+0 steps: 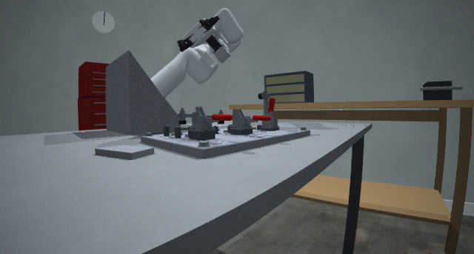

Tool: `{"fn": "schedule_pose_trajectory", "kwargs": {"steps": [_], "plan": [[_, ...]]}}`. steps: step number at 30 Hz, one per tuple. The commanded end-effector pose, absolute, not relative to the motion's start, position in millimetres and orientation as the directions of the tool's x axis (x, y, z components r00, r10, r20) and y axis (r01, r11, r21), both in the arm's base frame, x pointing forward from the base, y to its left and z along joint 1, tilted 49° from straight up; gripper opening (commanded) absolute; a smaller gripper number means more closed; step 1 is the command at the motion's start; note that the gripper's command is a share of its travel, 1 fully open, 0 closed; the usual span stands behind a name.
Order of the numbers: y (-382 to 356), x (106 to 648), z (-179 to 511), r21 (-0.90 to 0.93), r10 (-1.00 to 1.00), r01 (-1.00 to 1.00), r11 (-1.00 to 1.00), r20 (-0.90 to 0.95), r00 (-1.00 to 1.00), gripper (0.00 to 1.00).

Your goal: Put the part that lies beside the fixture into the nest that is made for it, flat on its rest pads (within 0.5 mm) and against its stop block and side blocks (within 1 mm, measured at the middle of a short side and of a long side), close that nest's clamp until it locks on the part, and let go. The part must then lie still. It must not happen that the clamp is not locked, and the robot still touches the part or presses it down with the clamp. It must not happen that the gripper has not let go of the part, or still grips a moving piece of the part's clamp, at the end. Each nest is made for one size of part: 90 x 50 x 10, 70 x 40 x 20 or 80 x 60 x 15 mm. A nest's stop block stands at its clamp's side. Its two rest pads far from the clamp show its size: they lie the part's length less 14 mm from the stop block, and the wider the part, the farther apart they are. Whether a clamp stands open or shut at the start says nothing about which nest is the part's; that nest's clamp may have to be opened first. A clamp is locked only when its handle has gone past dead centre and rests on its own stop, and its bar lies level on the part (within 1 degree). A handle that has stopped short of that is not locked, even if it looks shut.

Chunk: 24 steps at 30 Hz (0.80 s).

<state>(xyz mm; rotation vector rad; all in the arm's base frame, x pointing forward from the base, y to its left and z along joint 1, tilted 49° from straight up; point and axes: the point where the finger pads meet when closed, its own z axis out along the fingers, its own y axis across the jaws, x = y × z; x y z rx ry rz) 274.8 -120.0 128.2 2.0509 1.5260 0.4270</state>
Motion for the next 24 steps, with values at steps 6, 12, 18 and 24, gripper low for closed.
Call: {"fn": "schedule_pose_trajectory", "kwargs": {"steps": [6,12,18,24], "plan": [[-121,276,129,0.596,0.95,0.776,-0.207,-0.068,0.306,1.0],[-124,280,132,0.605,0.957,0.78,-0.162,-0.097,0.274,1.0],[-132,291,139,0.621,0.966,0.782,-0.058,-0.163,0.201,1.0],[-143,310,154,0.631,0.957,0.765,0.128,-0.282,0.072,1.0]]}}
